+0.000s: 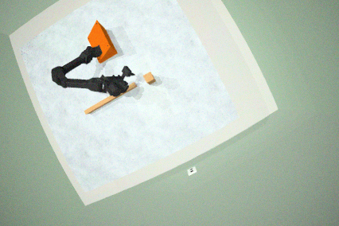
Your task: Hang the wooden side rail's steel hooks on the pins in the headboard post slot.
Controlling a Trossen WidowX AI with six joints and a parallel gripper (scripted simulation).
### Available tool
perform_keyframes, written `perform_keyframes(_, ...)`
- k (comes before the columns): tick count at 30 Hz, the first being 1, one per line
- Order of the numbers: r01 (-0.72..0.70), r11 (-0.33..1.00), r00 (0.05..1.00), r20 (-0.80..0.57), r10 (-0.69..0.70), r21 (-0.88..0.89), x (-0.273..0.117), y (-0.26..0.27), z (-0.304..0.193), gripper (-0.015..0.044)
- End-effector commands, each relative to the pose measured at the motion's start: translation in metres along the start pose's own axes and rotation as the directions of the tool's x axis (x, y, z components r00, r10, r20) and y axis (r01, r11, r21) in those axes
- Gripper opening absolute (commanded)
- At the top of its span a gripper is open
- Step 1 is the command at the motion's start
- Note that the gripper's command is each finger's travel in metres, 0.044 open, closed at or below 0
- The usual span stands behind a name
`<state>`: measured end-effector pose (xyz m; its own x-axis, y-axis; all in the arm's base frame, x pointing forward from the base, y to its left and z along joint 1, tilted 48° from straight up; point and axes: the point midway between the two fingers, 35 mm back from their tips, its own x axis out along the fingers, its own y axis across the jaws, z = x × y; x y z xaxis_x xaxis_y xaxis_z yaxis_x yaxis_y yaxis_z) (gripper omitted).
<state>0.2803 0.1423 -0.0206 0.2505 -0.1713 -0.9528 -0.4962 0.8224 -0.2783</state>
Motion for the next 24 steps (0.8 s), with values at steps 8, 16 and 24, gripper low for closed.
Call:
perform_keyframes(8, 0.243, 0.725, 0.97, -0.185, -0.161, 0.645, -0.009, -0.017, 0.004, 0.044)
perform_keyframes(16, 0.365, 0.297, 0.917, -0.287, -0.276, 0.882, -0.02, -0.029, 0.009, 0.044)
perform_keyframes(24, 0.316, -0.178, 0.845, -0.362, -0.395, 0.932, -0.035, -0.041, 0.015, 0.044)
